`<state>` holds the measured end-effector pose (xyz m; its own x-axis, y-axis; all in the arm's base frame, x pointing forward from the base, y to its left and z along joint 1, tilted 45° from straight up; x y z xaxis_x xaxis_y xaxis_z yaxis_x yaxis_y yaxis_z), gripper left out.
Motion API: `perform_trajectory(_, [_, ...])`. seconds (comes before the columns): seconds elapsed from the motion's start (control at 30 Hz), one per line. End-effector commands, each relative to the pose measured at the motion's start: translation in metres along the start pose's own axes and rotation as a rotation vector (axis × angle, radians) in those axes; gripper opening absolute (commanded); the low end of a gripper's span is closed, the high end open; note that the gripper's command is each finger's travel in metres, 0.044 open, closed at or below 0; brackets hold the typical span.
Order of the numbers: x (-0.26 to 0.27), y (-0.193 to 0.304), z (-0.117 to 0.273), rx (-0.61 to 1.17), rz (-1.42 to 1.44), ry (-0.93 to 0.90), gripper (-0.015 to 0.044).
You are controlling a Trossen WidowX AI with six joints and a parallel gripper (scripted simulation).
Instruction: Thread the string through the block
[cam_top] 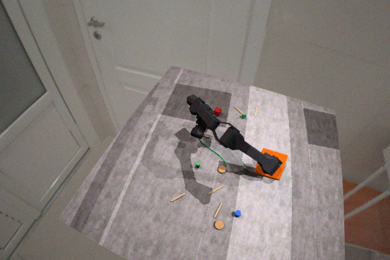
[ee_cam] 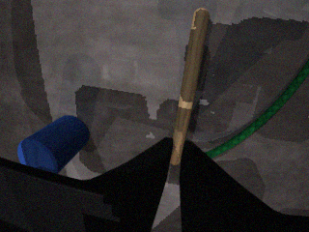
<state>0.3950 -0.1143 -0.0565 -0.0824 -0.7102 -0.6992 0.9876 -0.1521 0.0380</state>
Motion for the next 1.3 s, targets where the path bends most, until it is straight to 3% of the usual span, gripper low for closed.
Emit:
perform_trajectory(0.0, [0.001, -0.006, 0.0, -0.003, 0.003, -0.005, 0.0])
perform_trajectory(1.27, [0.0, -0.051, -0.001, -0.002, 0.001, -0.005, 0.0])
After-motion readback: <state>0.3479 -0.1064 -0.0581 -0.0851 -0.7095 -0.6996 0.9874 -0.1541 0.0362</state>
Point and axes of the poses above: the point midway between the two fingers, 35 mm back from their tips, its own z axis back along the fingers, its own x axis across the jaws, y = z × x, the point moved 1 cm from there along z, back along the fingers, and after that the axes turned 1 degree about z, right-handed, at the moved point
